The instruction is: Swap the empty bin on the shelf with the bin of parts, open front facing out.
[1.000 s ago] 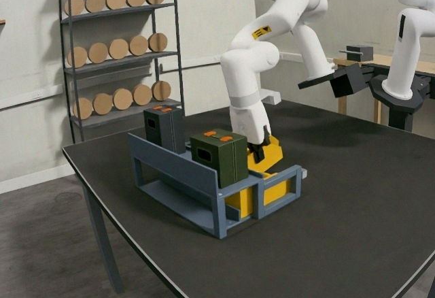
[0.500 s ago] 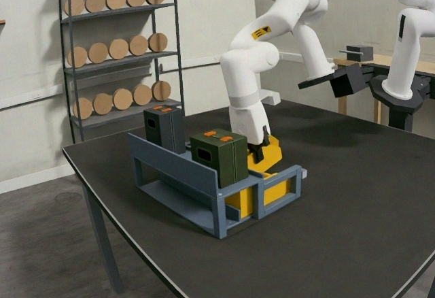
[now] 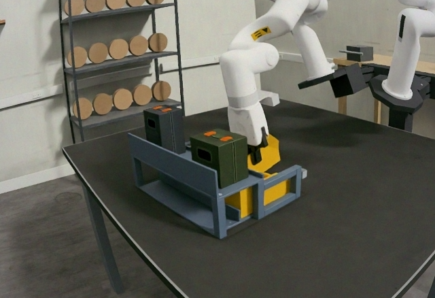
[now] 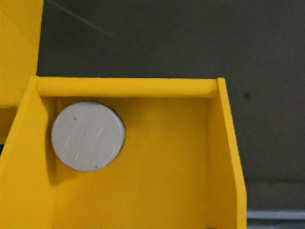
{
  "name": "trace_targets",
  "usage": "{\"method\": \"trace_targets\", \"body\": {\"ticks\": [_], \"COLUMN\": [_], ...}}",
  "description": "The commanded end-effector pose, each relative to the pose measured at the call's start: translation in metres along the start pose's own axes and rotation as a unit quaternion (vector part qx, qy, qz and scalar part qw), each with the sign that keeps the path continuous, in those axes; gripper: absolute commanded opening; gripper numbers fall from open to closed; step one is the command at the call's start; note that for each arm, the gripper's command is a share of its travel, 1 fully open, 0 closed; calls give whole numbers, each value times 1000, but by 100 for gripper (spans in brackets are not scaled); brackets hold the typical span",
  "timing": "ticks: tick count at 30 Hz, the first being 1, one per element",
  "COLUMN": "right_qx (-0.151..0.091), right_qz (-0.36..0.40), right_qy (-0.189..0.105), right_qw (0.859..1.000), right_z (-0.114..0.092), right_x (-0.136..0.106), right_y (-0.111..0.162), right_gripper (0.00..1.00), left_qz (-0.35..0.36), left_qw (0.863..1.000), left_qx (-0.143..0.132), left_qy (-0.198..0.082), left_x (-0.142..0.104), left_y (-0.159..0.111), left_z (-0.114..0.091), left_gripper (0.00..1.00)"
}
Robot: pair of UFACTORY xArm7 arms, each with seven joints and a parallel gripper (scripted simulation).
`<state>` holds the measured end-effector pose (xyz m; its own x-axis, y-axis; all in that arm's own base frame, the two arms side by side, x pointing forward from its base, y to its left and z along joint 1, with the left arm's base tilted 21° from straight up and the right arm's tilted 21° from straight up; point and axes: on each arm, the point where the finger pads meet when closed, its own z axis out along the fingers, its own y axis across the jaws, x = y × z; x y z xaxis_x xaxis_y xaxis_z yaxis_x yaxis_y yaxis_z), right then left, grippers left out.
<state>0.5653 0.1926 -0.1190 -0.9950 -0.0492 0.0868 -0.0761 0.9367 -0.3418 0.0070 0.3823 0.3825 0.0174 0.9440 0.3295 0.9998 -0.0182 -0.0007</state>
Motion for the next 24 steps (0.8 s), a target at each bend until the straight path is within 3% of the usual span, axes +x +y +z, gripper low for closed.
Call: {"method": "trace_targets", "body": {"ticks": [1,24], "right_qx": [-1,-1], "right_qz": [-1,-1], "right_qy": [-7,-14], "right_qw": [1000,1000], "right_z": [-4,-4], "right_x": [-4,-9], "right_y": [1,1], "right_gripper": [0,0], "left_qz": [0,0], "left_qw": [1000,1000], "left_qx": [0,0], "left_qy": [2,2], "left_x": [1,1], "left_y": [0,0], "left_z": [-2,-2], "left_gripper": [100,100]}}
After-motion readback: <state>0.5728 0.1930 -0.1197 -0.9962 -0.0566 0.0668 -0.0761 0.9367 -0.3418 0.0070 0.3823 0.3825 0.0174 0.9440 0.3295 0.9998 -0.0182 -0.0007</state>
